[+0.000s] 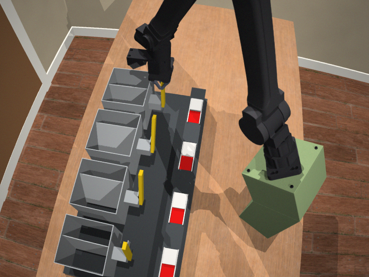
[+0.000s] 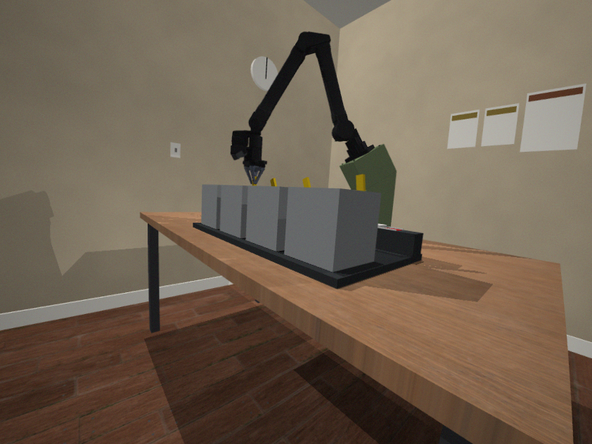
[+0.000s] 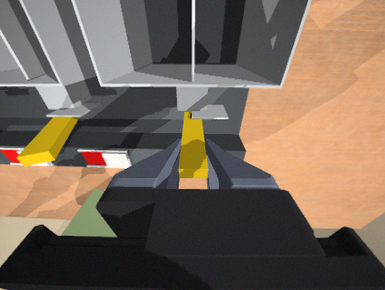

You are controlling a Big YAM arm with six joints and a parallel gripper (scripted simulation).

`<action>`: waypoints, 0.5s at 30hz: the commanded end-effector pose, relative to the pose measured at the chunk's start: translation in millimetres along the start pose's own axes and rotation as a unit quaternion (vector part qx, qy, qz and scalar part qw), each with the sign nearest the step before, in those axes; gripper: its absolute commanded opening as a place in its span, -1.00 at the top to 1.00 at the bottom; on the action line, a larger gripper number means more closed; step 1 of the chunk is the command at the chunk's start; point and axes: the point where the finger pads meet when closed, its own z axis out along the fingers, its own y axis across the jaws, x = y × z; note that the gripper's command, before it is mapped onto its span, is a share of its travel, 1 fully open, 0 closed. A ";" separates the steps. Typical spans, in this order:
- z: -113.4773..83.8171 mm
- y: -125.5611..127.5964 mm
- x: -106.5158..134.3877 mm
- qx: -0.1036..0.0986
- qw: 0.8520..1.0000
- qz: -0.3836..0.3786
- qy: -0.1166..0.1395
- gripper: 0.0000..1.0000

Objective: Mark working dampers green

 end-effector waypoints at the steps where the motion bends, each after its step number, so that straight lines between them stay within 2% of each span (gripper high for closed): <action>1: 8.4 -2.9 7.8 -0.009 1.000 0.003 0.012 0.66; 3: 4.5 -11.3 -2.3 -0.006 1.000 0.001 0.004 0.66; 9: 4.5 -13.3 -2.2 -0.015 1.000 0.001 0.004 0.66; 15: 4.7 -17.9 -2.0 -0.037 0.999 0.001 0.004 0.66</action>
